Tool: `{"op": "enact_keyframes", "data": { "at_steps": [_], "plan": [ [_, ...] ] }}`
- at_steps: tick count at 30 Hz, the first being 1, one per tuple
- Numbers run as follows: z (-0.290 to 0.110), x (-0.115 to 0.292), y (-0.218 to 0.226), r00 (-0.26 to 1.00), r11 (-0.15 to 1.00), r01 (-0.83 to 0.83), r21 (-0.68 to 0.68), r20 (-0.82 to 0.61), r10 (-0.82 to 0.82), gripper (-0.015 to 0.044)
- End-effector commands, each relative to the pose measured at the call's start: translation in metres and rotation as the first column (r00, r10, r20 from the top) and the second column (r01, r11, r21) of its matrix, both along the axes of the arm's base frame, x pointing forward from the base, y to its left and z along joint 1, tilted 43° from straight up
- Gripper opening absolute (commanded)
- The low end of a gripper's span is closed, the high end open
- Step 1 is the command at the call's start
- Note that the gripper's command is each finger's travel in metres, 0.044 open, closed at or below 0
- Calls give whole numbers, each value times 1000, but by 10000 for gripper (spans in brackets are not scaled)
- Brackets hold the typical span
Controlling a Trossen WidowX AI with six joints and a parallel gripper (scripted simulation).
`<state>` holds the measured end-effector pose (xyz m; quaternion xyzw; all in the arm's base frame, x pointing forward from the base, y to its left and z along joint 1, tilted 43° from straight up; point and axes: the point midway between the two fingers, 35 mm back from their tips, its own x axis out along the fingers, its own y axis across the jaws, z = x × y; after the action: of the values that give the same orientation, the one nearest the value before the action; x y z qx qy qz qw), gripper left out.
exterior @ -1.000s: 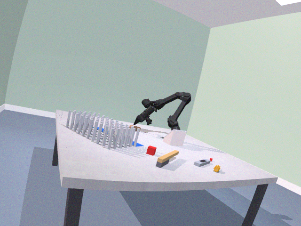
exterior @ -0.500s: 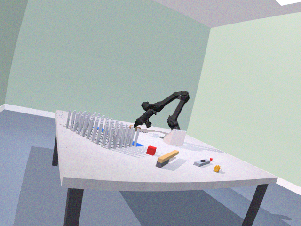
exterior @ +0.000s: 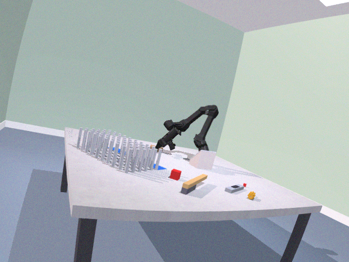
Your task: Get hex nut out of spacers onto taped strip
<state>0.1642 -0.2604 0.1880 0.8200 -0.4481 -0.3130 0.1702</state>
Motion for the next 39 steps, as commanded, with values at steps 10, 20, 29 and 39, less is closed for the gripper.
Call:
{"op": "enact_keyframes", "data": {
  "at_steps": [10, 20, 29, 39],
  "plan": [
    [10, 10, 10, 1000, 1000, -5, 19, -3, 5, 0],
    [36, 24, 37, 1000, 999, 1, 47, -3, -1, 0],
    [62, 28, 64, 1000, 998, 4, 55, -6, -4, 0],
    [91, 22, 93, 1000, 999, 4, 45, -7, -4, 0]
  ]
}}
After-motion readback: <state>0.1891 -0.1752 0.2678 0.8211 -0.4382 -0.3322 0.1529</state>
